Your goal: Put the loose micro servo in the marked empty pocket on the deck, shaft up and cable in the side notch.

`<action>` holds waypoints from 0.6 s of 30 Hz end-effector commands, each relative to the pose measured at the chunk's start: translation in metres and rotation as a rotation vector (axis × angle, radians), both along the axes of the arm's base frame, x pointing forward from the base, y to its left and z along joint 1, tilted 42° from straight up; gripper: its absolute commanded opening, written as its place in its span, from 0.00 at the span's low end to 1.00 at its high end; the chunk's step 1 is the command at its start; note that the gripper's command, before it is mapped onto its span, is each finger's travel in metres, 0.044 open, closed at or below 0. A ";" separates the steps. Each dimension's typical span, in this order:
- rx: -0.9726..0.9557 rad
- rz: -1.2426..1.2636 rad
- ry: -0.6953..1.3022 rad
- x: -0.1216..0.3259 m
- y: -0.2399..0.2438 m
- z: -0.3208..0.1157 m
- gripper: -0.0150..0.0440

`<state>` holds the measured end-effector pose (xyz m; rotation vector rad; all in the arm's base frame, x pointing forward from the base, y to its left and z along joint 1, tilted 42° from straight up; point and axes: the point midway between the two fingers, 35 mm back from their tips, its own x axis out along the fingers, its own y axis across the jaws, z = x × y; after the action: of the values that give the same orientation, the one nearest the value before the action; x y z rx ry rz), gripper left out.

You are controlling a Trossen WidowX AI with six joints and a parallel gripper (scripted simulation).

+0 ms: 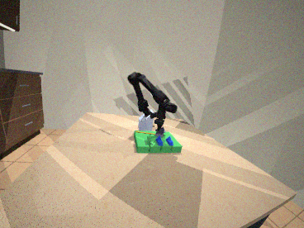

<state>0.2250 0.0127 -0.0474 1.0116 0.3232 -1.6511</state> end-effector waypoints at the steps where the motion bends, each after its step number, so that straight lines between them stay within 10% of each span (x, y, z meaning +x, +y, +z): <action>1: -0.004 0.003 0.003 -0.001 0.001 0.002 0.31; 18: -0.003 0.003 0.004 -0.011 0.013 0.027 0.25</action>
<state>0.2149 0.0262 -0.0216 1.0004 0.3245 -1.6486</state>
